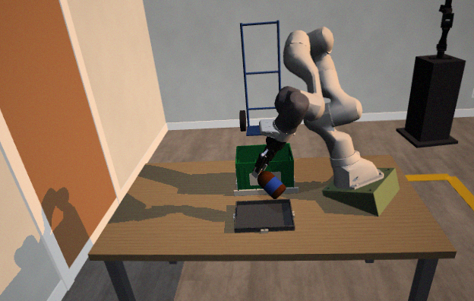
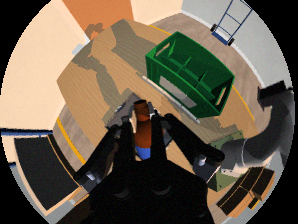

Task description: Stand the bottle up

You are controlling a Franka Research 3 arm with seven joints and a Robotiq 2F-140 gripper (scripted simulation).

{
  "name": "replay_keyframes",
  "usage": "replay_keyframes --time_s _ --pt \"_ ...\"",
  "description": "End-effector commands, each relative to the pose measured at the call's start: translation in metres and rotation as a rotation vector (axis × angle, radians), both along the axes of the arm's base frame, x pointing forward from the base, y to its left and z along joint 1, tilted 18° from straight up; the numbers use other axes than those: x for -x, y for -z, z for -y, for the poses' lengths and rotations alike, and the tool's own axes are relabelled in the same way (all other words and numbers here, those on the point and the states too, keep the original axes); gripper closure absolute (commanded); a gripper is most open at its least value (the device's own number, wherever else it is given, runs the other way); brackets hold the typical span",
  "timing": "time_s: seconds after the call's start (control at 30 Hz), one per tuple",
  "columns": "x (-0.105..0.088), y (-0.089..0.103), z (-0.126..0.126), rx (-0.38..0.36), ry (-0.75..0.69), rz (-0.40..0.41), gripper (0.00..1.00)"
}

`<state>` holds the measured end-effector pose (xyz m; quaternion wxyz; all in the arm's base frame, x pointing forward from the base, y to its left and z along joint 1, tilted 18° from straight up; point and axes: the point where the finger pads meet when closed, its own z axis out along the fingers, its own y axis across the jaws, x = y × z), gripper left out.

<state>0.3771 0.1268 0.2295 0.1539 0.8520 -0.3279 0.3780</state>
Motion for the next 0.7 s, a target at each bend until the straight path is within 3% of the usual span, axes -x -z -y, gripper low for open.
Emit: replay_keyframes --time_s 0.0,0.67 --pt "-0.0007 -0.0012 0.0001 0.004 0.001 0.008 1.00" --pt "0.0004 0.0001 -0.0002 0.070 0.003 0.077 1.00"
